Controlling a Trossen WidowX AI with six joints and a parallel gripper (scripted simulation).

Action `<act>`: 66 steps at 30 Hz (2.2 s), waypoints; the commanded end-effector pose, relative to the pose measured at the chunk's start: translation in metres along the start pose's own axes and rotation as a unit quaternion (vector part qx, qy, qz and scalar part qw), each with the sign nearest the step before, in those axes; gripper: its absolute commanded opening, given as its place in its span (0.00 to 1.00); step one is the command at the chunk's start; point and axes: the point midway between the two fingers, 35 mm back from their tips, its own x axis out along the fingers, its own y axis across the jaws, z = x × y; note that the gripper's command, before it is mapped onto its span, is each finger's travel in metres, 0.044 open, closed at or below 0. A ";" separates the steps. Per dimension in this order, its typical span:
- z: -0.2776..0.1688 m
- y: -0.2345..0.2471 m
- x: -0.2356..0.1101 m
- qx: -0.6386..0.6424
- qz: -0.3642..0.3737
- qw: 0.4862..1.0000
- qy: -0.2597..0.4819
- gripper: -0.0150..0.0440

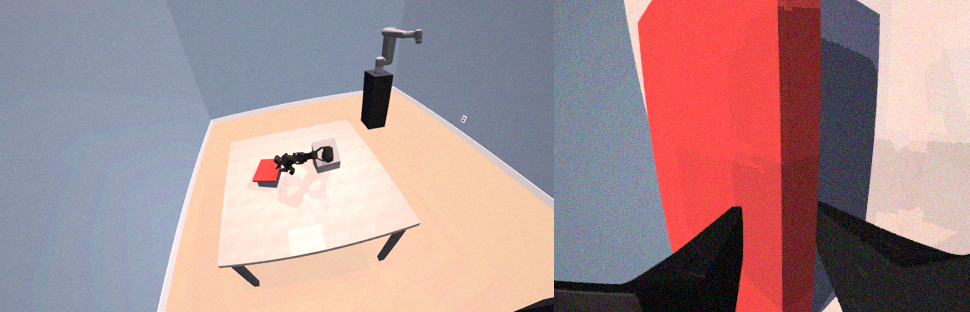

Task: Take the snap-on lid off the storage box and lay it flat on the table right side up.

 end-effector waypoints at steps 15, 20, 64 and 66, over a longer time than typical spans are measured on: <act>0.000 0.001 0.001 0.000 0.000 1.000 0.000 0.25; 0.000 0.001 0.002 0.000 0.000 1.000 0.000 0.25; 0.000 0.027 -0.013 0.000 0.002 1.000 -0.001 0.25; 0.000 0.030 -0.015 0.000 0.002 1.000 -0.001 0.25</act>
